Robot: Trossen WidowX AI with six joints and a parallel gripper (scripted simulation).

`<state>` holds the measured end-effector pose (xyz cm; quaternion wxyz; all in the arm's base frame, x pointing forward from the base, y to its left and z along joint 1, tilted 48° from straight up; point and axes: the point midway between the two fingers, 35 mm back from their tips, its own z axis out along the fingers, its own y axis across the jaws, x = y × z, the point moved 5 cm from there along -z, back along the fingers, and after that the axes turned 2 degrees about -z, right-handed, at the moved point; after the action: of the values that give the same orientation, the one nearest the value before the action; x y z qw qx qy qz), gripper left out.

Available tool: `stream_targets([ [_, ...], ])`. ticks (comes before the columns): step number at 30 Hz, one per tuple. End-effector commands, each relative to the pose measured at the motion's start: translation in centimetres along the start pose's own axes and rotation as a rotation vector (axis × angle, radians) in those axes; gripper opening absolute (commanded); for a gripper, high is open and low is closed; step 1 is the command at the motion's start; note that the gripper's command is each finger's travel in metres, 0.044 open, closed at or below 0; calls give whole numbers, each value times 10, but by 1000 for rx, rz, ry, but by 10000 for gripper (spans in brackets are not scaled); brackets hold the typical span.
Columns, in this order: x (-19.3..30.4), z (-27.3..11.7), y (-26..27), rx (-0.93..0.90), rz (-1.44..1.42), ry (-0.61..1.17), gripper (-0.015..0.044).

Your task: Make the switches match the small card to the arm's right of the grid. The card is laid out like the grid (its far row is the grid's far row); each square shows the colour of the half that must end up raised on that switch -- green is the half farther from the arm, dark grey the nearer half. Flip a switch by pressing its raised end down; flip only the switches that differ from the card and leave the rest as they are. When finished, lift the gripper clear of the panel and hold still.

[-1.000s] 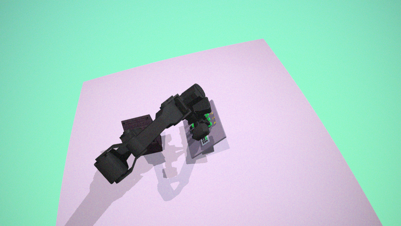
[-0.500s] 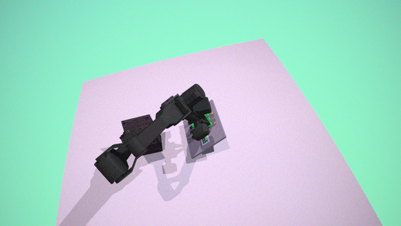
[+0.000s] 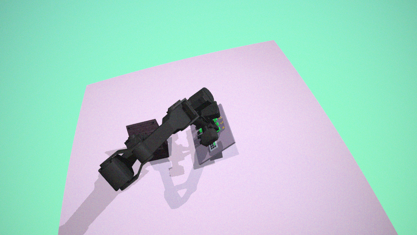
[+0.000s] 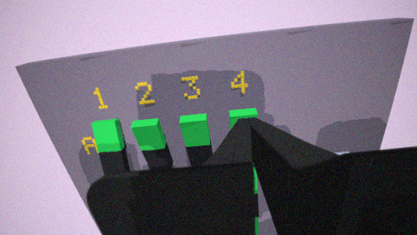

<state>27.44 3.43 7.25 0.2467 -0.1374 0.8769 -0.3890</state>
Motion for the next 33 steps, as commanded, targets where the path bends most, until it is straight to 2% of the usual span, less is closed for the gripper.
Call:
stream_targets([
  [1, 0, 1, 1, -6, -2, 0, 0],
  [22, 0, 4, 1, -6, -2, 0, 0],
  [24, 0, -5, 1, -4, 1, -1, 0],
  [29, 4, -59, 1, -9, -3, -23, 0],
  [33, 4, -61, 1, -9, -4, -24, 0],
])
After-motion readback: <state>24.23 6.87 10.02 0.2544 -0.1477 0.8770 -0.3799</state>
